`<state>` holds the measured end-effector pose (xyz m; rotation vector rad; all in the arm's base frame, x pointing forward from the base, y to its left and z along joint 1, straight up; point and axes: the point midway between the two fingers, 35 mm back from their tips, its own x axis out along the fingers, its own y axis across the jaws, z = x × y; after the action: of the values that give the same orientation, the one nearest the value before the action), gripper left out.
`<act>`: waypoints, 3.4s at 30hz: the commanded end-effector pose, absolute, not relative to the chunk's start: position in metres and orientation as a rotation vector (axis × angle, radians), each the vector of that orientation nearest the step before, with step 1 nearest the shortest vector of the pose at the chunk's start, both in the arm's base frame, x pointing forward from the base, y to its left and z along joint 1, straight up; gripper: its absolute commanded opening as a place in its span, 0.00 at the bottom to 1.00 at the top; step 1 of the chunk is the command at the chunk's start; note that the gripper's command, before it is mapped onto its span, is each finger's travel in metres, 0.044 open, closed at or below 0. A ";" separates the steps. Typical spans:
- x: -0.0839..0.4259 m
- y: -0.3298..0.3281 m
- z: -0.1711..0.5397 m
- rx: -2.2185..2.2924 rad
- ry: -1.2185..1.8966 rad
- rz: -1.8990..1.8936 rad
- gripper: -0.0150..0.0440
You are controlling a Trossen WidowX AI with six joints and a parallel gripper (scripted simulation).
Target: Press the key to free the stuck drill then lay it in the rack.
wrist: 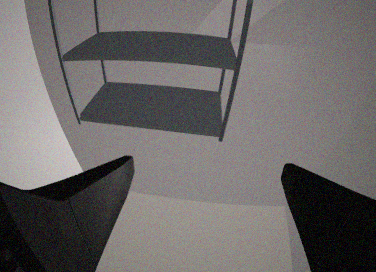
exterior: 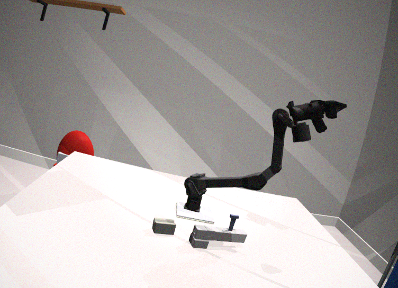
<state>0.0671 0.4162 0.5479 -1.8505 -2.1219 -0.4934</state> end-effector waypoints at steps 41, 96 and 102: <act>-0.040 -0.004 0.714 -0.503 -1.377 -1.053 0.25; 0.328 0.094 0.226 -0.071 1.078 0.167 0.25; 0.264 0.140 0.170 -0.246 1.434 0.291 0.25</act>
<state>0.3040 0.1160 0.2015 0.5628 -4.9164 -0.9054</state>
